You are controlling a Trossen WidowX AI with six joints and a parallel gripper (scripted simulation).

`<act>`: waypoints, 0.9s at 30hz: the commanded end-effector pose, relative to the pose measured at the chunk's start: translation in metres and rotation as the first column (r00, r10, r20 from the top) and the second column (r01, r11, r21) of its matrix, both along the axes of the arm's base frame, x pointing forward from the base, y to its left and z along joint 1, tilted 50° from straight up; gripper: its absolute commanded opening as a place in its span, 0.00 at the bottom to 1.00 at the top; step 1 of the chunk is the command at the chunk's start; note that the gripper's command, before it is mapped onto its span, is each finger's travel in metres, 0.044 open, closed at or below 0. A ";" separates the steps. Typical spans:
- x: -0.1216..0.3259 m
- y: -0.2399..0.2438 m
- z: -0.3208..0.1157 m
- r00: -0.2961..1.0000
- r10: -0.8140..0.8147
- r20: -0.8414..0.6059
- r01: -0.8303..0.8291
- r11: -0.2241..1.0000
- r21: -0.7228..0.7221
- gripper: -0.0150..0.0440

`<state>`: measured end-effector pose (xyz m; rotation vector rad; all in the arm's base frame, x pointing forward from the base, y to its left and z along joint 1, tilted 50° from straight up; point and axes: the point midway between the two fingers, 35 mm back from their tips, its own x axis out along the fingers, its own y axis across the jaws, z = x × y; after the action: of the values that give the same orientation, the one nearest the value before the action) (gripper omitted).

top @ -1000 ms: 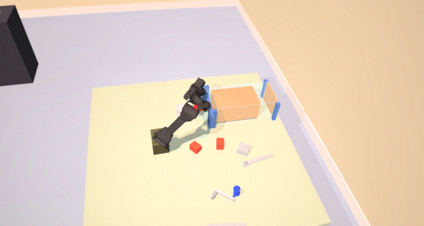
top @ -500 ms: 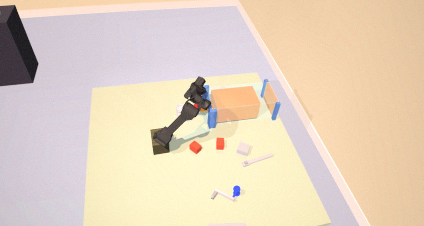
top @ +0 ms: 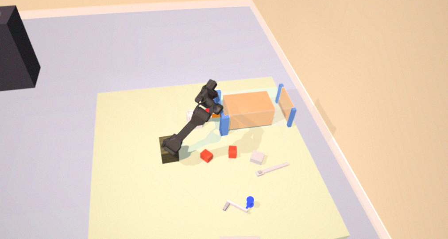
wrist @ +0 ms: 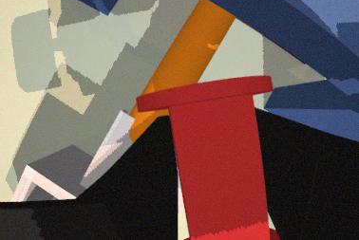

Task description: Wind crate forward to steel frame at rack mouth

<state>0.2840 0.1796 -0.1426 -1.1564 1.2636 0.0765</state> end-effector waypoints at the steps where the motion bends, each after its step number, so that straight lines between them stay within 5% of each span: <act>1: 0.001 0.011 -0.012 1.000 -0.005 -0.005 0.005 0.999 0.036 0.25; 27: 0.000 0.029 -0.032 1.000 -0.005 -0.005 0.005 0.999 0.038 0.25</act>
<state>0.2881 0.2007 -0.1650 -1.1409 1.2536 0.0772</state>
